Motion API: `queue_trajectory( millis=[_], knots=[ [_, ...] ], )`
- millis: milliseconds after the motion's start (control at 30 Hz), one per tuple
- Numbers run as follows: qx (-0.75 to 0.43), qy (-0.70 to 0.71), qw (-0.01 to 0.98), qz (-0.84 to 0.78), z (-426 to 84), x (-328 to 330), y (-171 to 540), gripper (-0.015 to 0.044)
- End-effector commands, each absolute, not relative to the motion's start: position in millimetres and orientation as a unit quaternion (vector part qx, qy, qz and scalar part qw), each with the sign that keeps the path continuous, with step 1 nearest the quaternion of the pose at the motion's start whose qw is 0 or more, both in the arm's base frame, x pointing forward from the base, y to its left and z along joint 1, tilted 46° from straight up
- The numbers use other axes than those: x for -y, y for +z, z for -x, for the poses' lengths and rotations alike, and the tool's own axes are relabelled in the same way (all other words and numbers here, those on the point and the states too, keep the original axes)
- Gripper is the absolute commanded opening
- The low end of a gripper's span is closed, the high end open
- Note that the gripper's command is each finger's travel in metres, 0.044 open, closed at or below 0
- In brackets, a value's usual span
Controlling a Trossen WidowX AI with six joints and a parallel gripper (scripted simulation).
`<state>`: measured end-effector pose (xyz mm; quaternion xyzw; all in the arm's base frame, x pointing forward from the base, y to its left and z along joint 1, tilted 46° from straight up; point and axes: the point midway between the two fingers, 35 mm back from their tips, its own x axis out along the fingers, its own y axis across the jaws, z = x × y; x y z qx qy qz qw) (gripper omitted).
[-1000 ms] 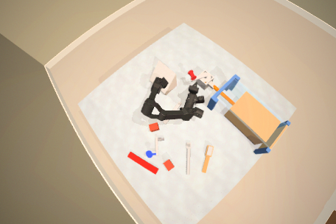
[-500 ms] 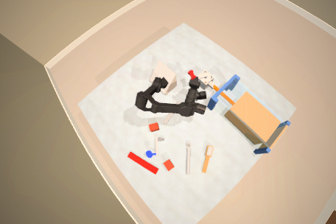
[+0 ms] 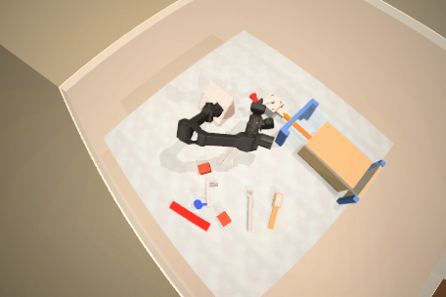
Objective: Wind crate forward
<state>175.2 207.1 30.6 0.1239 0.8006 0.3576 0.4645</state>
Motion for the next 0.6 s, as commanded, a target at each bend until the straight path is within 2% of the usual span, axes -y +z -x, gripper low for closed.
queue_trajectory(
  millis=[0,267,333,500,567],
  knots=[
    [-0.801,0.358,0.464,-0.124,-175.0,-207.0,30.1,0.0240],
    [-0.801,0.358,0.464,-0.124,-175.0,-207.0,30.1,0.0240],
    [-0.811,0.349,0.460,-0.097,-172.6,-210.0,26.5,0.0292],
    [-0.848,0.286,0.433,0.108,-155.2,-228.8,3.7,0.0424],
    [-0.845,0.259,0.425,0.196,-148.8,-236.2,-3.3,0.0440]
  ],
)
